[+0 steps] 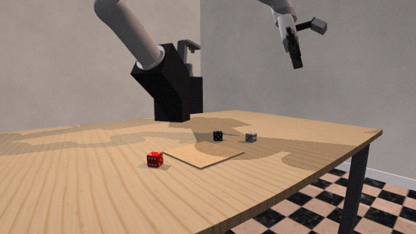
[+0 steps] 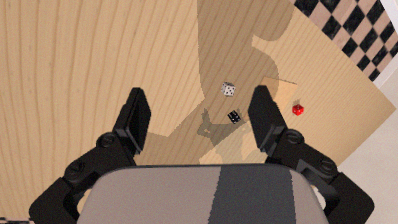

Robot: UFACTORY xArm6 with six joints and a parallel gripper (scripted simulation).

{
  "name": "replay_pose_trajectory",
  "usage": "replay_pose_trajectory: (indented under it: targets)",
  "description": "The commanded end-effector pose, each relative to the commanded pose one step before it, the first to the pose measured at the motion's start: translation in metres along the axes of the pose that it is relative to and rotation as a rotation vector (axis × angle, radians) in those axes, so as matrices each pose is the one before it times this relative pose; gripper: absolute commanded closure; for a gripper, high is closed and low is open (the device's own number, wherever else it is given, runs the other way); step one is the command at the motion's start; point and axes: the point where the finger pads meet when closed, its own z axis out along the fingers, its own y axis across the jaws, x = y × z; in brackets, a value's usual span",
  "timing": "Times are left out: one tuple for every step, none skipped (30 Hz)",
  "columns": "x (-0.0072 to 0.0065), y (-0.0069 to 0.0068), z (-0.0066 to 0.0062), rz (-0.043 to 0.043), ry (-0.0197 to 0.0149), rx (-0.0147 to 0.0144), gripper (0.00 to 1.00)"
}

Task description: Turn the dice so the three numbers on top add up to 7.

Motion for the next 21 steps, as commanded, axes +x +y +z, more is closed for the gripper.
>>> replay_pose_trajectory:
  targets:
    - [0.00149,0.00027,-0.00147,0.00231,0.00271,0.00151,0.00]
    - [0.00000,0.00000,0.00000,0.00000,0.00000,0.00000,0.00]
    - [0.00000,0.00000,0.00000,0.00000,0.00000,0.00000,0.00]
    - [0.00000,0.00000,0.00000,0.00000,0.00000,0.00000,0.00]
    - [0.00000,0.00000,0.00000,0.00000,0.00000,0.00000,0.00]
    - [0.00000,0.00000,0.00000,0.00000,0.00000,0.00000,0.00]
    - [0.00000,0.00000,0.00000,0.00000,0.00000,0.00000,0.00]
    - [0.00000,0.00000,0.00000,0.00000,0.00000,0.00000,0.00]
    - [0.00000,0.00000,0.00000,0.00000,0.00000,0.00000,0.00]
    - [0.00000,0.00000,0.00000,0.00000,0.00000,0.00000,0.00]
    - [0.00000,0.00000,0.00000,0.00000,0.00000,0.00000,0.00]
    - [0.00000,0.00000,0.00000,0.00000,0.00000,0.00000,0.00]
    - [0.00000,0.00000,0.00000,0.00000,0.00000,0.00000,0.00]
    - [0.00000,0.00000,0.00000,0.00000,0.00000,0.00000,0.00]
    - [0.00000,0.00000,0.00000,0.00000,0.00000,0.00000,0.00]
    - [0.00000,0.00000,0.00000,0.00000,0.00000,0.00000,0.00]
    - [0.00000,0.00000,0.00000,0.00000,0.00000,0.00000,0.00]
    - [0.00001,0.00015,0.00008,-0.00013,-0.00017,0.00012,0.00]
    - [0.00010,0.00097,0.00051,-0.00087,-0.00114,0.00082,0.00]
    - [0.00023,0.00246,0.00128,-0.00221,-0.00288,0.00209,0.00]
    - [0.00036,0.00447,0.00232,-0.00398,-0.00518,0.00380,0.00]
